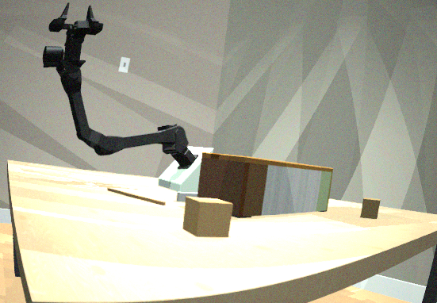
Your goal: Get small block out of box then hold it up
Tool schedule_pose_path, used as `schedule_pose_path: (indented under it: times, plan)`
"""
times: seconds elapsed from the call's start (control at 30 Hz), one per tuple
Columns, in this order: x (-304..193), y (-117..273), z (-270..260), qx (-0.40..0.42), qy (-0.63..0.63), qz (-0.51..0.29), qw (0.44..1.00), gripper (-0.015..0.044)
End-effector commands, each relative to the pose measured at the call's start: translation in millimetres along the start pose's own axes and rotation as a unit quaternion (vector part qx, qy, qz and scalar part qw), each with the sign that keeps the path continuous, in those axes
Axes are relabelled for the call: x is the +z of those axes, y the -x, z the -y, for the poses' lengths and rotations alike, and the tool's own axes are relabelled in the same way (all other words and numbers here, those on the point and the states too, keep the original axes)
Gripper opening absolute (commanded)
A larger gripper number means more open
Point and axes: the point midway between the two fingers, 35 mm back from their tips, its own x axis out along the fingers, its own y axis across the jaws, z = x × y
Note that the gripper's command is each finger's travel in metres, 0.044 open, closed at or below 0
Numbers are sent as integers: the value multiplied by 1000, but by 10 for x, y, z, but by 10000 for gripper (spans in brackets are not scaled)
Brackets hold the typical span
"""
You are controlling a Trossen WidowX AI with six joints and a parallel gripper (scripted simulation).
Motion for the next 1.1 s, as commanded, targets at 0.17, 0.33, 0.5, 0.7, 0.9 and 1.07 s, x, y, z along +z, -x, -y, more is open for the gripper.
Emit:
schedule_pose_path:
  times: [0.17, 0.33, 0.5, 0.7, 0.9, 1.07]
  plan:
    - [465, -590, 1353, -180, 54, 130, 973, 400]
    - [965, -636, 2000, -272, 105, 215, 932, 400]
    - [1286, -588, 2339, -322, 122, 263, 901, 400]
    - [1989, -291, 2911, -414, 129, 364, 825, 400]
    - [2735, 286, 3379, -500, 118, 471, 717, 400]
    - [3267, 927, 3681, -562, 95, 552, 609, 400]
